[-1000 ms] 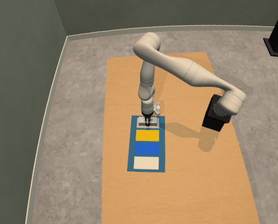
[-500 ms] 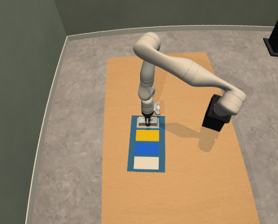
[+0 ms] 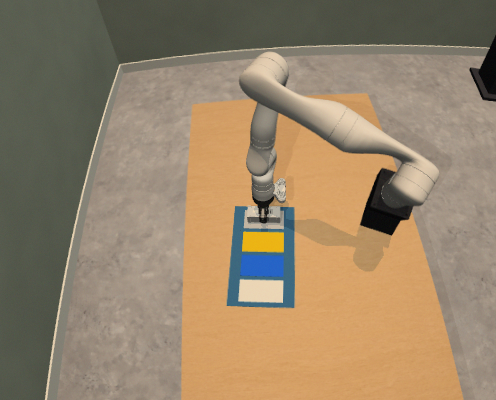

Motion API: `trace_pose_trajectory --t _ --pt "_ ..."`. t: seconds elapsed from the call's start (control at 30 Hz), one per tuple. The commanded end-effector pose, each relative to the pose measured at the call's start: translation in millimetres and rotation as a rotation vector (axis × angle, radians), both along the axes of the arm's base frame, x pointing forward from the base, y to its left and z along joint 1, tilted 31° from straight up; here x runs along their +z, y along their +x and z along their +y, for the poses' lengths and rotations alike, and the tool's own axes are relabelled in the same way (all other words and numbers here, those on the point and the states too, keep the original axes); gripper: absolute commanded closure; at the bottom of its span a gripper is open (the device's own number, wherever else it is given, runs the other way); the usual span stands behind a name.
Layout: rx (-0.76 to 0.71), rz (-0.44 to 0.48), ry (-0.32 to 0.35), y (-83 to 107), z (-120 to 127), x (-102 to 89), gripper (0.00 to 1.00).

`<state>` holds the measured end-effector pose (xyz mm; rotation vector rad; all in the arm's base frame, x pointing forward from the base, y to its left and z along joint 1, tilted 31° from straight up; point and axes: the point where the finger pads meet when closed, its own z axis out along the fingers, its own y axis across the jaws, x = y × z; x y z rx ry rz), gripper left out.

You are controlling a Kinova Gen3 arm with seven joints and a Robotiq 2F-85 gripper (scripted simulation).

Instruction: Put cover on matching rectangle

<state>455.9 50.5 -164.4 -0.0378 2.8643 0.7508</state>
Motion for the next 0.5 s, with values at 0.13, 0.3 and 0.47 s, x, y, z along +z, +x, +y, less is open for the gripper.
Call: trace_pose_trajectory --t 0.13,0.3,0.47 --pt "-0.001 -0.001 -0.001 -1.6 -7.2 11.9 1.00" --pt "-0.001 -0.001 -0.001 -3.7 -13.1 22.2 1.00" --pt "-0.001 -0.001 -0.001 -5.2 -17.7 30.3 1.00"
